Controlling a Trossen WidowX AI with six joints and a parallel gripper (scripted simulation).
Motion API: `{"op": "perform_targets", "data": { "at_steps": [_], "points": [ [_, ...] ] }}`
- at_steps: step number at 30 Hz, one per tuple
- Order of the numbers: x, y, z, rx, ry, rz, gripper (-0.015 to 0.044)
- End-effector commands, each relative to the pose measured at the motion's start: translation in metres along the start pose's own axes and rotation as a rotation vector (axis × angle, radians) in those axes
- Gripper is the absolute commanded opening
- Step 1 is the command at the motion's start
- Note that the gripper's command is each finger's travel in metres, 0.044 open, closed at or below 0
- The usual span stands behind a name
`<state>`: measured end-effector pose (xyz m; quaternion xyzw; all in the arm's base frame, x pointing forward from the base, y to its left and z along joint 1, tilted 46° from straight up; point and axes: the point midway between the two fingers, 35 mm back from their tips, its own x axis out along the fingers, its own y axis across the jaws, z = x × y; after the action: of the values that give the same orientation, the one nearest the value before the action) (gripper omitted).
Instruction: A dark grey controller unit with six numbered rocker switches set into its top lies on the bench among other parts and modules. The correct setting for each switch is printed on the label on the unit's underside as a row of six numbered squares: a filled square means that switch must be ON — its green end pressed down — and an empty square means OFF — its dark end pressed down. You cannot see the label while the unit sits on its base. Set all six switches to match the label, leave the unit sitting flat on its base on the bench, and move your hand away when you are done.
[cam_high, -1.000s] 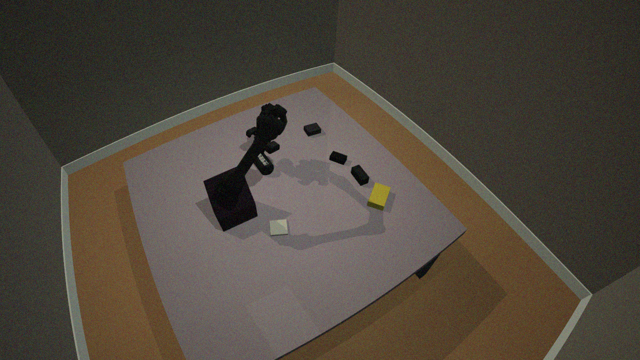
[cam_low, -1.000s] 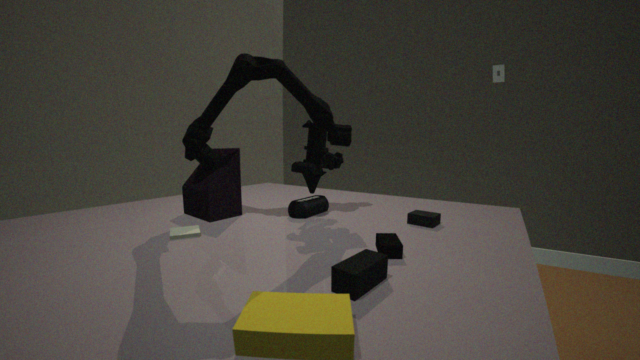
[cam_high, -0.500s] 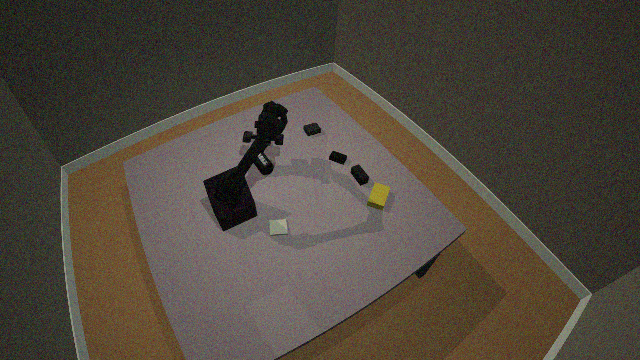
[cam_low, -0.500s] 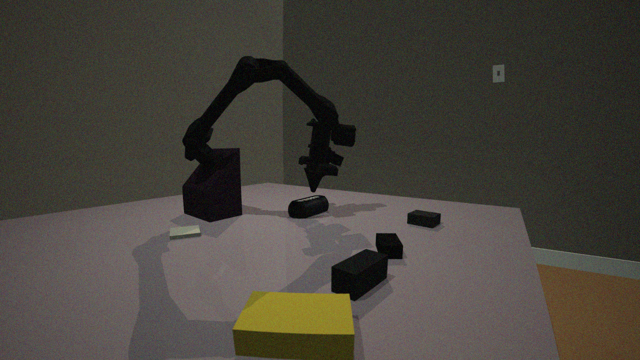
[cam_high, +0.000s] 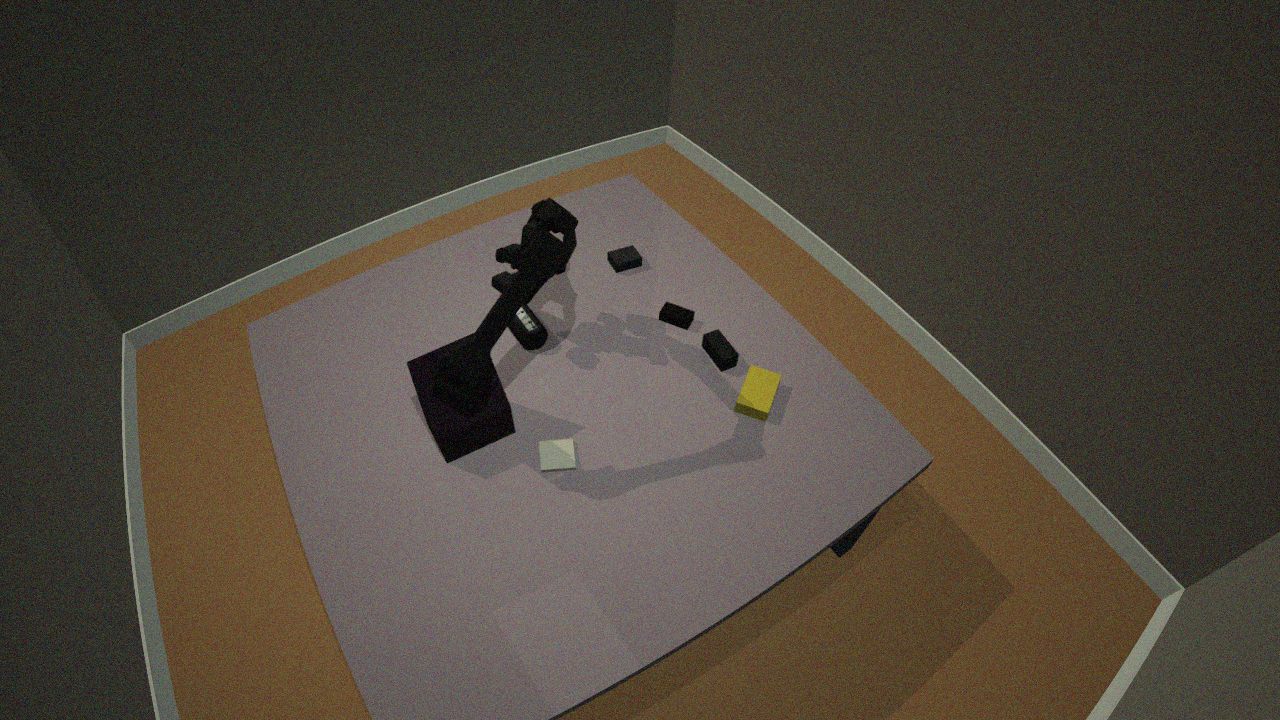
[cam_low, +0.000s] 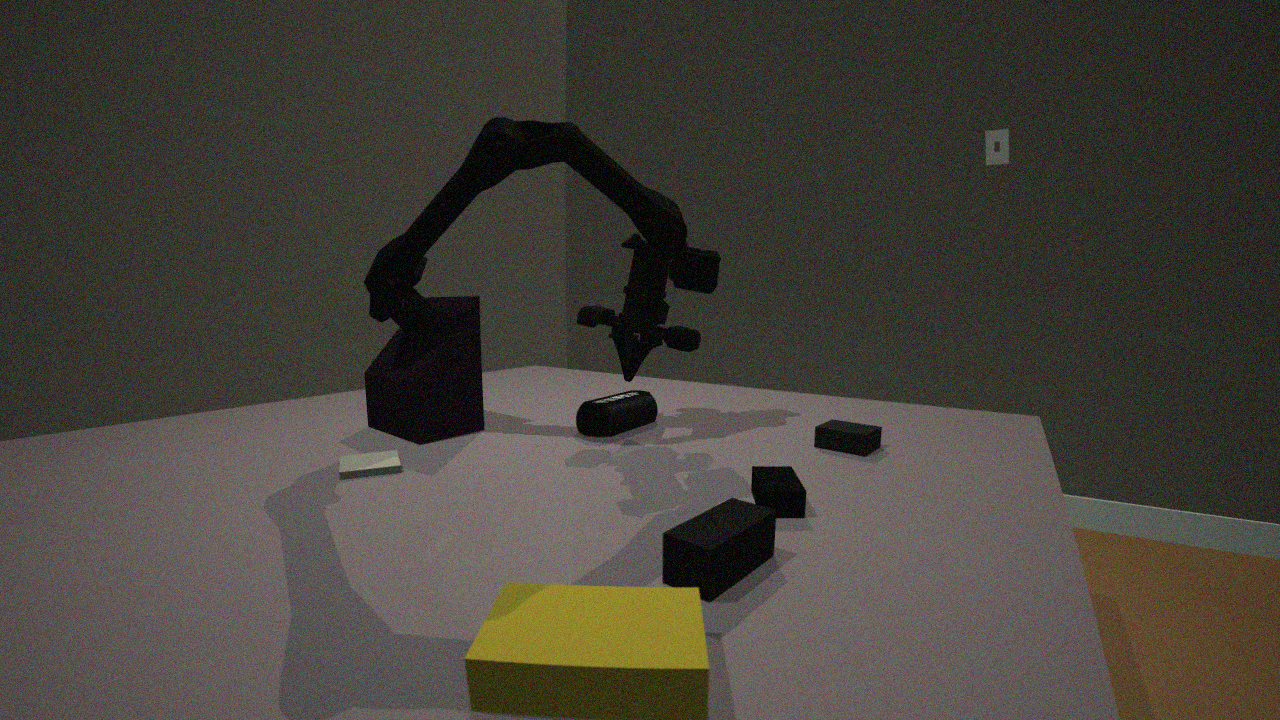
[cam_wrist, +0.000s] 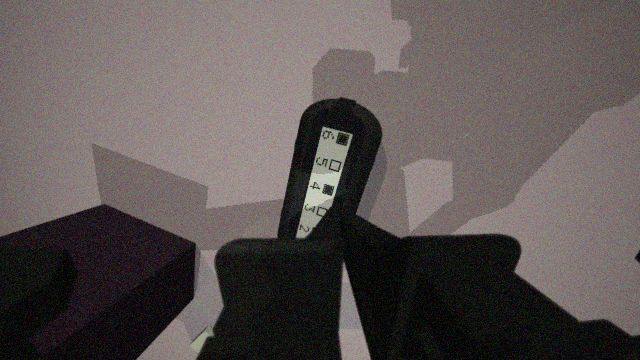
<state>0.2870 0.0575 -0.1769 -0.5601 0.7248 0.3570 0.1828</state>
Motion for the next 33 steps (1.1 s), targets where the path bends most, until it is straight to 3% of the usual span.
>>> {"op": "perform_targets", "data": {
  "at_steps": [1,11,33],
  "points": [
    [-0.0115,-0.0078,0.0016,-0.851,-0.043,0.038,0.0],
    [-0.0152,-0.0092,0.0006,-1.326,-0.074,0.052,0.0],
    [-0.0152,-0.0092,0.0006,-1.329,-0.074,0.052,0.0]
  ]
}}
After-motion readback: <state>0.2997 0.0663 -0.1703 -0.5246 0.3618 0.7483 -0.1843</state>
